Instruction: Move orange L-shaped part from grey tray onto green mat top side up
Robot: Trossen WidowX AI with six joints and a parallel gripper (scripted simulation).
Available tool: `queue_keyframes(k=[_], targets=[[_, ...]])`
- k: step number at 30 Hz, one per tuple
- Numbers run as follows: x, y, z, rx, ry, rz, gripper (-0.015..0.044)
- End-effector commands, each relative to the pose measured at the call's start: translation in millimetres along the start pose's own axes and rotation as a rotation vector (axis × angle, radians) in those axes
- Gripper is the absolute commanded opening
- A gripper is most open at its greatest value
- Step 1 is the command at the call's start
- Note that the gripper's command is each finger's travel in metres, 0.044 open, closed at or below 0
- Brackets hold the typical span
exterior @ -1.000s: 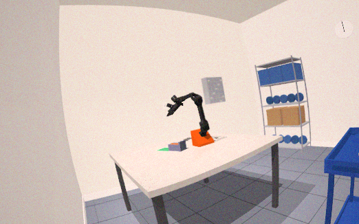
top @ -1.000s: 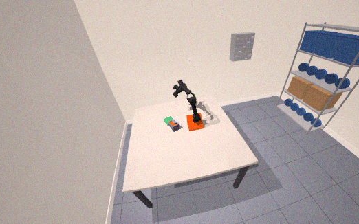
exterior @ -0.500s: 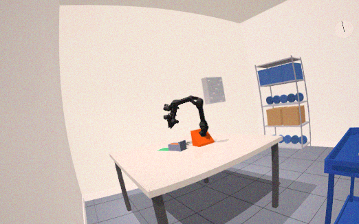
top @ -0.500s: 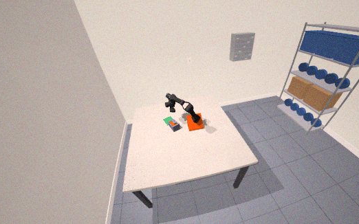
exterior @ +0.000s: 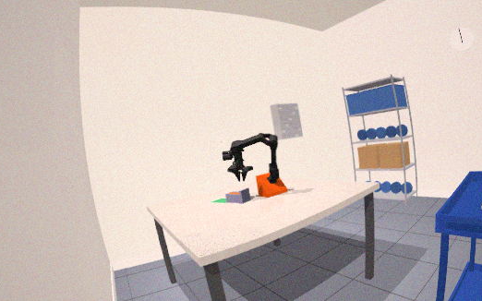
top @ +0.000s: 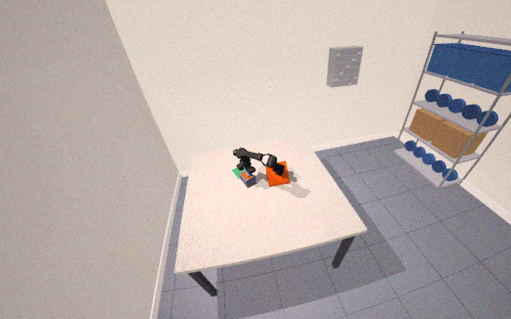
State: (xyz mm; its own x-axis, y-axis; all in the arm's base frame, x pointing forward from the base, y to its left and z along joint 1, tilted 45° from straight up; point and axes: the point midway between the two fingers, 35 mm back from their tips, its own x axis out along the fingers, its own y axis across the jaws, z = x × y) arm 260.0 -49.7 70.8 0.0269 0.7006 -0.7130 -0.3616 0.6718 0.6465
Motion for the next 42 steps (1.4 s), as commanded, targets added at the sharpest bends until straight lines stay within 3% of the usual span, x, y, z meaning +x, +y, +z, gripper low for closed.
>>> queue_keyframes(k=[1, 7, 42], targets=[[14, 4, 1, -0.013, 0.004, 0.007, 0.018], [72, 6, 0, -0.015, 0.002, 0.01, 0.018], [110, 7, 0, -0.015, 0.001, 0.012, 0.018]])
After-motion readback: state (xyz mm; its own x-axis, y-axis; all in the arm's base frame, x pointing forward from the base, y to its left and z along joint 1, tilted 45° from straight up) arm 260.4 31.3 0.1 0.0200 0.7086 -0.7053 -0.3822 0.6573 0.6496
